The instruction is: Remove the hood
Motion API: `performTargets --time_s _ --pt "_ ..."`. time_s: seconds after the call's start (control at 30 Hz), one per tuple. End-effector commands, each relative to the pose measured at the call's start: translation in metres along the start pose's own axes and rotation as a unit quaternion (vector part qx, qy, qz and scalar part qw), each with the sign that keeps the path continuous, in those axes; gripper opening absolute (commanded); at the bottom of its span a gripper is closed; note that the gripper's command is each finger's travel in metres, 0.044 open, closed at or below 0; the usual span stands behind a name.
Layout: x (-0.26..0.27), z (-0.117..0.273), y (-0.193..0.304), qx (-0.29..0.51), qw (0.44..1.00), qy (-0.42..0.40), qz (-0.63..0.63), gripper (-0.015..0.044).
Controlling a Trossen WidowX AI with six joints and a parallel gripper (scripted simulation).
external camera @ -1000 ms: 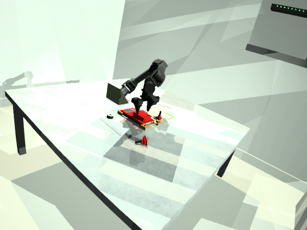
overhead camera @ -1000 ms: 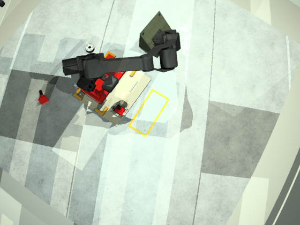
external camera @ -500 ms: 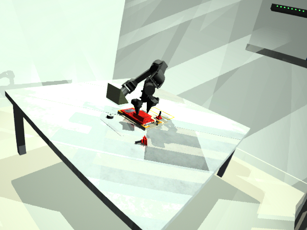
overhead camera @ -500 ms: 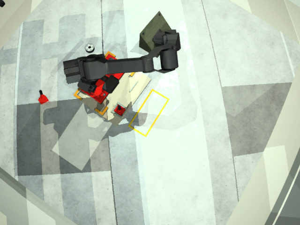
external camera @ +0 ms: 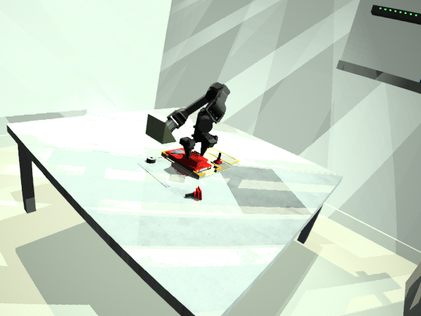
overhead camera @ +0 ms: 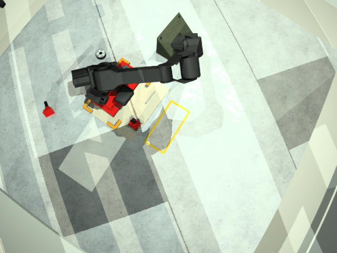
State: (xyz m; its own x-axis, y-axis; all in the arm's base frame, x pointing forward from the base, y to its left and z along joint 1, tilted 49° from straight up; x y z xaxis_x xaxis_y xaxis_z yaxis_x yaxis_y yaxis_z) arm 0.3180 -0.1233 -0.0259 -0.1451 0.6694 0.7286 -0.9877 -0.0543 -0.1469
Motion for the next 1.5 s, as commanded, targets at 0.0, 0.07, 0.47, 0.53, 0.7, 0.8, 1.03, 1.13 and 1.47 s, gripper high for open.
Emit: performTargets --time_s 0.0,0.07,0.47,0.53,0.7,0.8,1.03,1.13,1.47 --pt "0.0005 -0.0025 -0.0003 -0.002 1.0 -0.002 -0.004 0.044" --pt "0.0005 -0.0035 -0.0003 -0.002 1.0 -0.002 -0.004 0.044" --pt "0.0006 -0.0094 -0.0002 -0.002 1.0 -0.002 -0.004 0.044" --pt "0.0007 -0.0103 -0.0002 -0.002 1.0 -0.002 -0.004 0.044" --pt "0.0004 -0.0085 -0.0002 0.0 1.0 0.0 0.001 0.0335" --pt "0.0004 -0.0085 -0.0002 0.0 1.0 0.0 0.001 0.0315" --pt "0.0004 -0.0084 -0.0002 0.0 1.0 0.0 0.0 0.0249" --pt "0.0004 -0.0074 -0.0002 0.0 1.0 0.0 0.0 0.017" --pt "0.0002 -0.0011 -0.0003 0.0 1.0 0.0 0.0 0.0"
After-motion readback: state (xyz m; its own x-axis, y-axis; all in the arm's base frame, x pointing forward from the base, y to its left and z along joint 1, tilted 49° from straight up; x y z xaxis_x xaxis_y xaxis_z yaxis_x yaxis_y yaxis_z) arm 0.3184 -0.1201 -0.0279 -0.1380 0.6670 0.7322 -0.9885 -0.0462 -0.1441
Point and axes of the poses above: the point midway between the two fingers, 35 mm back from their tips, its own z axis back along the fingers, its own x axis across the jaws, y = z × x, the point moved 2 cm from there along z, back along the fingers, and after that the axes turned 9 degrees about z, right-handed, at the moved point
